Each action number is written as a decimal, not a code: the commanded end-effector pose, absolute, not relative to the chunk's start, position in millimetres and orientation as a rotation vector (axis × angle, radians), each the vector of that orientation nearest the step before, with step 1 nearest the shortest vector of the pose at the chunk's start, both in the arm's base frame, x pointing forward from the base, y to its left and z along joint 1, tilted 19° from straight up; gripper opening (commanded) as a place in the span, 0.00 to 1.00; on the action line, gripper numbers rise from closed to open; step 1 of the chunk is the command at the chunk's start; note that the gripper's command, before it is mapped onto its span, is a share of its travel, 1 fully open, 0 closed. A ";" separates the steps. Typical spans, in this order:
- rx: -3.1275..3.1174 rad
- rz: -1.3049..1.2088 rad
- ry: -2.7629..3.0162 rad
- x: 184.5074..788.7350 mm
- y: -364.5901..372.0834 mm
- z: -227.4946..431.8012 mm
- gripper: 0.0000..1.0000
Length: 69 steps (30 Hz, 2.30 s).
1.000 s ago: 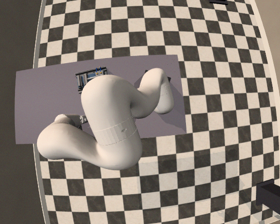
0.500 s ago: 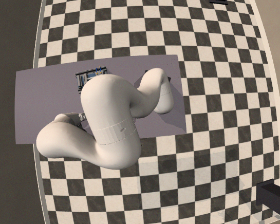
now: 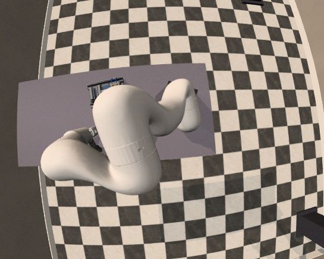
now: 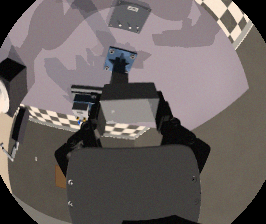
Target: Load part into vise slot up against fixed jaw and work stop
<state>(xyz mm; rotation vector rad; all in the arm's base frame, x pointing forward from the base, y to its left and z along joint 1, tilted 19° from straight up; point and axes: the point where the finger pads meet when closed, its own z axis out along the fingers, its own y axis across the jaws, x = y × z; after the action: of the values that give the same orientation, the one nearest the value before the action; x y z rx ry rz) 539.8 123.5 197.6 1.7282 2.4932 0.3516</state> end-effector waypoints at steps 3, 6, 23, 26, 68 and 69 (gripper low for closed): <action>1.596 0.316 2.523 547.8 111.1 197.5 0.00; 1.549 0.305 2.534 550.5 107.0 197.3 0.00; 1.154 0.224 2.601 574.2 77.9 198.4 0.00; 1.096 0.213 2.608 577.7 74.5 198.9 0.00; -0.129 0.082 2.594 630.4 49.4 208.8 0.00; -0.161 0.080 2.589 630.9 49.7 208.8 0.00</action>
<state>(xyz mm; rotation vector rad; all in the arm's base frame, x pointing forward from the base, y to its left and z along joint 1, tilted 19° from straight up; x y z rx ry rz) 628.2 49.4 207.6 -0.0539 2.5984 0.0726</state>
